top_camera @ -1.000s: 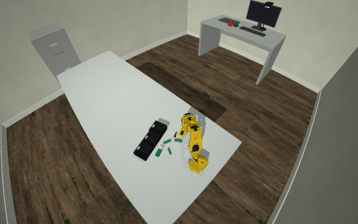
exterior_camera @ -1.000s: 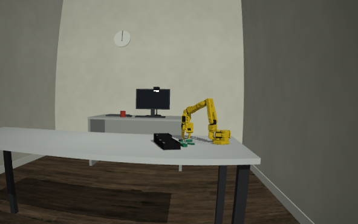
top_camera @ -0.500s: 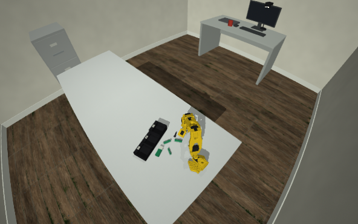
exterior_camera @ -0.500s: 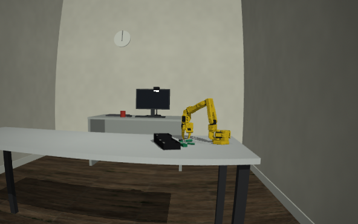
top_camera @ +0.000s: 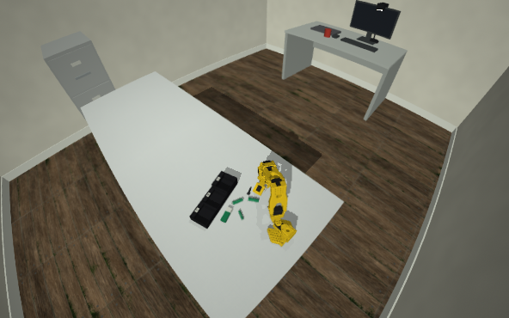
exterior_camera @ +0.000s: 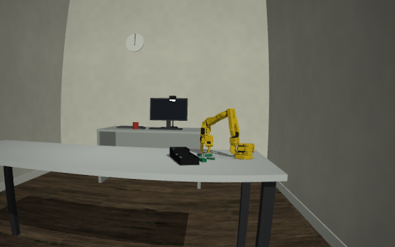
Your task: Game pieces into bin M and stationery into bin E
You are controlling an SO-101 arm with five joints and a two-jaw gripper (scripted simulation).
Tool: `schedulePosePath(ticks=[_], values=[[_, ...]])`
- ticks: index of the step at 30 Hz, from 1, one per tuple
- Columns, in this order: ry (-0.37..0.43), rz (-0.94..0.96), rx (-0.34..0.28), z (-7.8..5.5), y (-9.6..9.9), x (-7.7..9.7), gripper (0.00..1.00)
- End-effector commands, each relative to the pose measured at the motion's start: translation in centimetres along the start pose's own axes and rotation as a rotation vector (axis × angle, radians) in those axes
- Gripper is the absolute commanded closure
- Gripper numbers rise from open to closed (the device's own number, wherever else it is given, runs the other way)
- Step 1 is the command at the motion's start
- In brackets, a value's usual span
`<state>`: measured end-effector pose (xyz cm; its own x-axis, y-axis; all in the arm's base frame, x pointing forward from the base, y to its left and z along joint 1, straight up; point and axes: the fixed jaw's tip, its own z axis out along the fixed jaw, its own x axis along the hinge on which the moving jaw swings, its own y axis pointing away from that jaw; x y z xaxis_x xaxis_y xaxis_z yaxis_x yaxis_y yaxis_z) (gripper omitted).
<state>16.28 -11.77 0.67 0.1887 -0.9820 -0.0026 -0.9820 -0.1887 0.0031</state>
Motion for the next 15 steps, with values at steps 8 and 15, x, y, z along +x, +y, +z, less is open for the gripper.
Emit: schedulePosePath(ticks=[8, 15], values=[[0.013, -0.002, 0.013, -0.6, -0.1, 0.3, 1.00], [0.013, -0.002, 0.013, -1.6, -0.3, 0.4, 1.00]])
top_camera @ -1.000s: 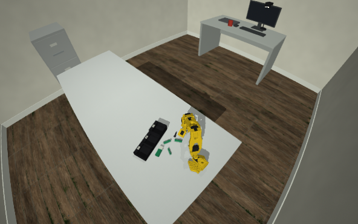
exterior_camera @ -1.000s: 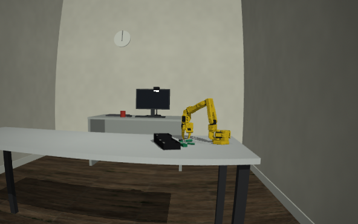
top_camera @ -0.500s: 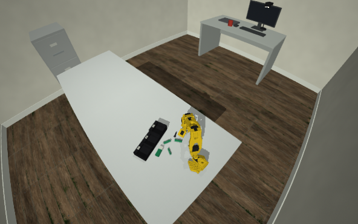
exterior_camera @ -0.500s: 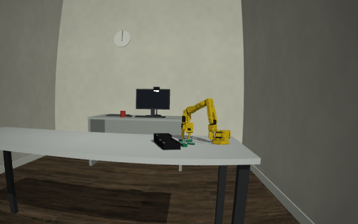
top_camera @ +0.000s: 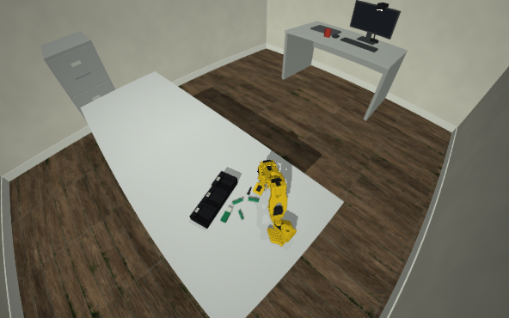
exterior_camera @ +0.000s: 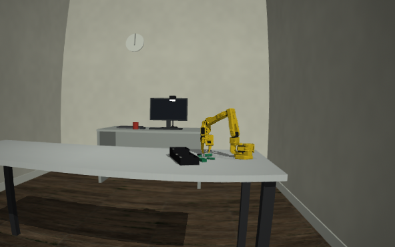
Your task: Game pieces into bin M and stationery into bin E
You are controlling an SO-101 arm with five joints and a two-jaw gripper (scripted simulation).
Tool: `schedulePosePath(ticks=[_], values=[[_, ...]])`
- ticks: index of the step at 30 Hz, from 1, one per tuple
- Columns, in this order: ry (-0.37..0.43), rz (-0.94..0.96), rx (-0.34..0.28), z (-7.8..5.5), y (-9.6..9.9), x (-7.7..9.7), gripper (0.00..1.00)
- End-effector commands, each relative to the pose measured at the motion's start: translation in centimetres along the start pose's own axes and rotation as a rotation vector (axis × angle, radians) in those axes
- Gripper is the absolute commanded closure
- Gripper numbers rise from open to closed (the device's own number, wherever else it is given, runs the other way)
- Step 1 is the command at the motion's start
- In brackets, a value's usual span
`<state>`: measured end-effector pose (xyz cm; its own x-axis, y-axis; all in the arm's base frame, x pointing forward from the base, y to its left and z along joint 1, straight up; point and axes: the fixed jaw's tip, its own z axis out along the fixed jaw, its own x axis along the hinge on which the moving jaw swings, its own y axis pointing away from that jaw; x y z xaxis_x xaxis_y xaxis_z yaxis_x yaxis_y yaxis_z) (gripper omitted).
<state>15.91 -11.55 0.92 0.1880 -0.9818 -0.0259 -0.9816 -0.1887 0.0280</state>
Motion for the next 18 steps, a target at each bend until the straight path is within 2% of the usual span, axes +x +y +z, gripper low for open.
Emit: schedulePosePath(ticks=[1, 10, 18], values=[[0.036, -0.002, 0.038, -1.7, -0.6, 0.7, 1.00], [0.036, -0.002, 0.038, -4.0, -0.6, 0.5, 1.00], [0.036, -0.002, 0.038, -4.5, -0.6, 0.5, 1.00]])
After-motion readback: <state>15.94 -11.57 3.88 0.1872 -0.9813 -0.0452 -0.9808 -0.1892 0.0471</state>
